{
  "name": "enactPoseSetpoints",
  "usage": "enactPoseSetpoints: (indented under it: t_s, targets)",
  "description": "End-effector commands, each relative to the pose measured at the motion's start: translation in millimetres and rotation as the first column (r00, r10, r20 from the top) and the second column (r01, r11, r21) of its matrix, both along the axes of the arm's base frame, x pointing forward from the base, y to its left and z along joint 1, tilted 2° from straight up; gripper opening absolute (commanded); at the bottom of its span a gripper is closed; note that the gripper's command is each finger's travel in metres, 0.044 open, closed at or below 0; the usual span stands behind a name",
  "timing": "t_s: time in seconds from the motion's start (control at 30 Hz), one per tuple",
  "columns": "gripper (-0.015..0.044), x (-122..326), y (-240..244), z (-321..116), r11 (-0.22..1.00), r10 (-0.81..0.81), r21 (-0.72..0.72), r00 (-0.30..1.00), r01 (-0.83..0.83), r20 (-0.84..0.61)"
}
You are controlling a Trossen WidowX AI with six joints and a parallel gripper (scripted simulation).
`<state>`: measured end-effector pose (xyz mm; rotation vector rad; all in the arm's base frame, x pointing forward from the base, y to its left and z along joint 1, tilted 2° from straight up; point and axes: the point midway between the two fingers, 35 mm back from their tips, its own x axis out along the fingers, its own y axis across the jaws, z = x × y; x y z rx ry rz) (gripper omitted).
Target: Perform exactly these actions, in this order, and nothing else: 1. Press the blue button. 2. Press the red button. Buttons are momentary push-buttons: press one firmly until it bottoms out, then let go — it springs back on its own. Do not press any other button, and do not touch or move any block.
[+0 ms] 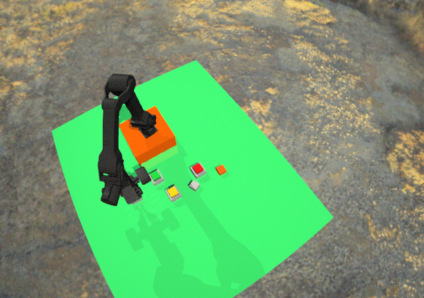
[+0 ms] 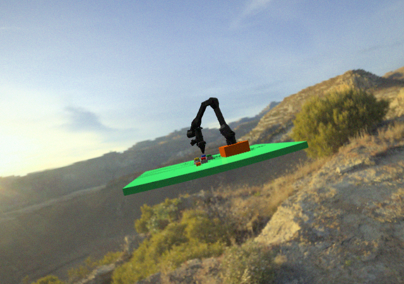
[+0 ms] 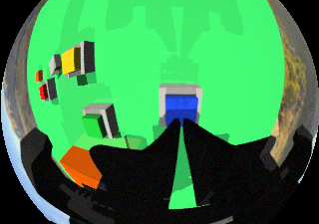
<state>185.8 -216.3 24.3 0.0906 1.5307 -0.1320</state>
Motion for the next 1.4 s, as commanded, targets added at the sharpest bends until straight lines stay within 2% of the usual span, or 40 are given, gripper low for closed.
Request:
enactPoseSetpoints:
  t_s: [0.0, 0.1, 0.23, 0.43, 0.8, 0.97, 1.17, 1.37]
  targets:
    - [0.002, 2, -1, 13, 1.0, 0.003, -0.008, 1.0, -0.003, 0.011]
    - [0.002, 2, -2, 22, 1.0, 0.003, -0.009, 1.0, -0.003, 0.011]
    - [0.002, -1, 0, 72, 1.0, 0.003, -0.009, 1.0, -0.003, 0.011]
    - [0.002, 5, 7, 74, 1.0, 0.003, -0.008, 1.0, -0.003, 0.012]
    - [0.002, 79, 131, 75, 1.0, 0.003, 0.008, 1.0, -0.004, 0.026]
    - [0.002, 89, 196, 75, 1.0, 0.003, 0.016, 1.0, -0.004, 0.027]
    - [0.002, 80, 271, 72, 1.0, 0.003, 0.022, 1.0, -0.003, 0.021]
    - [0.002, 79, 279, 62, 1.0, 0.003, 0.023, 1.0, -0.003, 0.021]
